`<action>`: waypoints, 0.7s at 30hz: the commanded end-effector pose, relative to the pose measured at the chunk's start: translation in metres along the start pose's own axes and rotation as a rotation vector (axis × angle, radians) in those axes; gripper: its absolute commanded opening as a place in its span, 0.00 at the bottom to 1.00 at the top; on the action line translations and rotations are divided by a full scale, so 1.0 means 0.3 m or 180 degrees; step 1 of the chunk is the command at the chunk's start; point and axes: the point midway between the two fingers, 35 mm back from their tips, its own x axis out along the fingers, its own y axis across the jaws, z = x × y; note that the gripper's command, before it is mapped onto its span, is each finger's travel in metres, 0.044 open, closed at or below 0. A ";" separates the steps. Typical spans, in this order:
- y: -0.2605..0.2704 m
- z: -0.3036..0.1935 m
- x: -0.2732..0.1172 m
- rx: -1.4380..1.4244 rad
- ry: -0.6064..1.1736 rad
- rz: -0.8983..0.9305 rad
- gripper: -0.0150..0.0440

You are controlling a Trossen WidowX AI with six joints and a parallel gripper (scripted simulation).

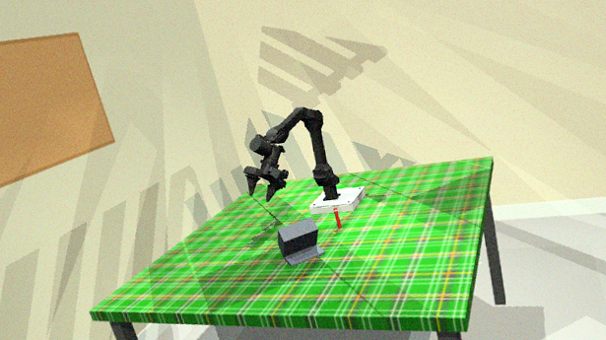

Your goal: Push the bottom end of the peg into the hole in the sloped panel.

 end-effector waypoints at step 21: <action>0.230 0.331 -0.021 0.1010 -0.0384 0.0927 1.00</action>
